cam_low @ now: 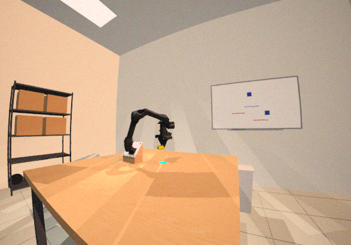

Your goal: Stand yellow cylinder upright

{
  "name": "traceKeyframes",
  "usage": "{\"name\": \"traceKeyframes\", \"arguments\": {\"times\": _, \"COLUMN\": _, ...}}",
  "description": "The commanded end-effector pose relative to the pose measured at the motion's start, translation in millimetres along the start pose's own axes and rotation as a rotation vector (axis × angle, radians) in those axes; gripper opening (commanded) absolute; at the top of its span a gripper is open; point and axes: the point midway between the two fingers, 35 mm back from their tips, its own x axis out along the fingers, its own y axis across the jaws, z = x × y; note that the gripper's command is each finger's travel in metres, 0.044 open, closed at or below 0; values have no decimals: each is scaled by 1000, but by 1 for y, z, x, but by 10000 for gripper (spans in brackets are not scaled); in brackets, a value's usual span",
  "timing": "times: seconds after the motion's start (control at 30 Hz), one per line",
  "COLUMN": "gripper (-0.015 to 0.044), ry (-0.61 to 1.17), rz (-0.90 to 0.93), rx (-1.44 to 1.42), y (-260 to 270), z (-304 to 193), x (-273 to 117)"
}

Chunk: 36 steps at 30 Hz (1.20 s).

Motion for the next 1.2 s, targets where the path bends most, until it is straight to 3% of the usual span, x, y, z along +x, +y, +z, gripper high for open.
{"name": "traceKeyframes", "arguments": {"times": 0.0, "gripper": 105, "ry": -16, "rz": 22, "rx": -4, "y": 2, "z": -1, "x": 2}}
{"name": "traceKeyframes", "arguments": {"times": 1.17, "gripper": 105, "ry": -210, "rz": 190, "rx": 13, "y": 8, "z": 1, "x": 21}}
